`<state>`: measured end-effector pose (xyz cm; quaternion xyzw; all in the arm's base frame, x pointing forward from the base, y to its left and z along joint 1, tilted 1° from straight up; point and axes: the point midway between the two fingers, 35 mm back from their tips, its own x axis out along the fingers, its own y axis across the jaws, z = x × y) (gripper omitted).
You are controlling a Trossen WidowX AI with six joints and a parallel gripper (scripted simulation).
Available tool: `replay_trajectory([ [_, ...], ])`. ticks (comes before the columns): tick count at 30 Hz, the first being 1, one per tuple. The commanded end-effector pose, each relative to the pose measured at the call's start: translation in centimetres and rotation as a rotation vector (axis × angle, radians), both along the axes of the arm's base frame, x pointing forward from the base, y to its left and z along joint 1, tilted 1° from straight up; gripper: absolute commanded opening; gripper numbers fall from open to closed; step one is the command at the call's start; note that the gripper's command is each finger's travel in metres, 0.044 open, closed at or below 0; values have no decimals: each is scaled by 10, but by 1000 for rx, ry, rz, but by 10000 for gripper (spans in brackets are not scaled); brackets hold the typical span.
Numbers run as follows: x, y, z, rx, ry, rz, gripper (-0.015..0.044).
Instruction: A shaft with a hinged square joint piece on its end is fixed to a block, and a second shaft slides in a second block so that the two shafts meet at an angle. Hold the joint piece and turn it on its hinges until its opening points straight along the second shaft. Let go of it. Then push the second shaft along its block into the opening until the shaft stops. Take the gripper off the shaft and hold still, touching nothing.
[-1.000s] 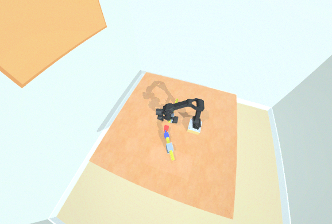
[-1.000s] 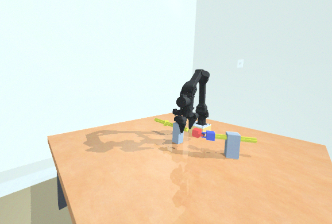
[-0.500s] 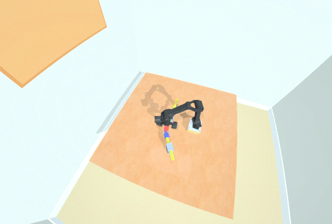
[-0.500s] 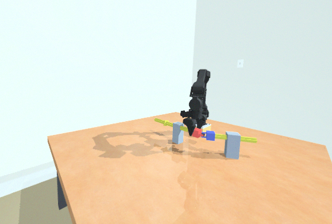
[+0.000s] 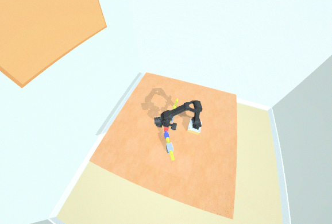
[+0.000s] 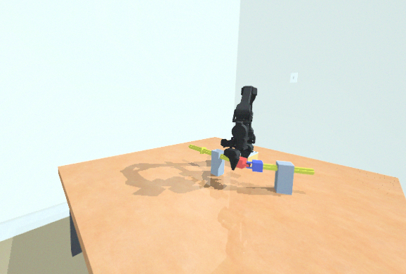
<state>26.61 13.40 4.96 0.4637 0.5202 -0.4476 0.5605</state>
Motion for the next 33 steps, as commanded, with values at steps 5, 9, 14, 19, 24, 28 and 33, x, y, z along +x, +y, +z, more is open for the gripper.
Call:
replay_trajectory([
  [5,-2,-2,-13,-10,11,-4,414],
  [9,-2,-2,-13,-10,11,-4,309],
  [14,-2,-2,-13,-10,11,-4,182],
  [19,-2,-2,-13,-10,11,-4,182],
  [24,-2,-2,-13,-10,11,-4,182],
  [28,-2,-2,-13,-10,11,-4,182],
  [33,-2,-2,-13,-10,11,-4,182],
])
